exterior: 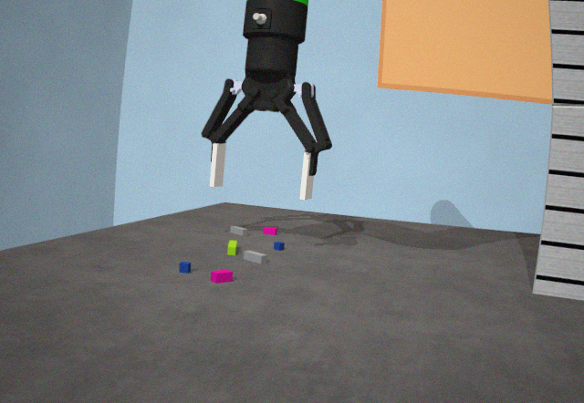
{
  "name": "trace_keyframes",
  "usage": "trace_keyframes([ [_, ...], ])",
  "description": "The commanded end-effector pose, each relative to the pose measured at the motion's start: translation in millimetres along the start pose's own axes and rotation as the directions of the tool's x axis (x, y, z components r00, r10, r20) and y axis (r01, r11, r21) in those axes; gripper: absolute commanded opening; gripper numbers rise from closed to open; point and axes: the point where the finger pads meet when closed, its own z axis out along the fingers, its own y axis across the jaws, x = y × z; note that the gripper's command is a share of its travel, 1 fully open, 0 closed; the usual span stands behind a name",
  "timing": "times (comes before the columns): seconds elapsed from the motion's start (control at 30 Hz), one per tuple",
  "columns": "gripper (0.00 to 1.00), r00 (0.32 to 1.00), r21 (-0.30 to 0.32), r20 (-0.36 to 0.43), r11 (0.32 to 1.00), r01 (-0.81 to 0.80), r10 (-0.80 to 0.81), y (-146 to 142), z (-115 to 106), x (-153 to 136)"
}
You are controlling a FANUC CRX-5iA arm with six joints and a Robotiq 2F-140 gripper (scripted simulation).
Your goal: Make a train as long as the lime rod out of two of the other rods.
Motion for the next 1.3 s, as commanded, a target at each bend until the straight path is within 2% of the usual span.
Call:
trace_keyframes([
  [0.0,1.0,0.995,-0.018,0.017,0.995,0.099,-0.098,-1.3,0.0,7.7],
  [0.17,1.0,0.986,-0.016,0.018,0.986,0.164,-0.164,-1.5,0.1,12.7],
  [1.27,1.0,0.986,-0.016,0.018,0.986,0.165,-0.165,-1.5,0.1,12.8],
])
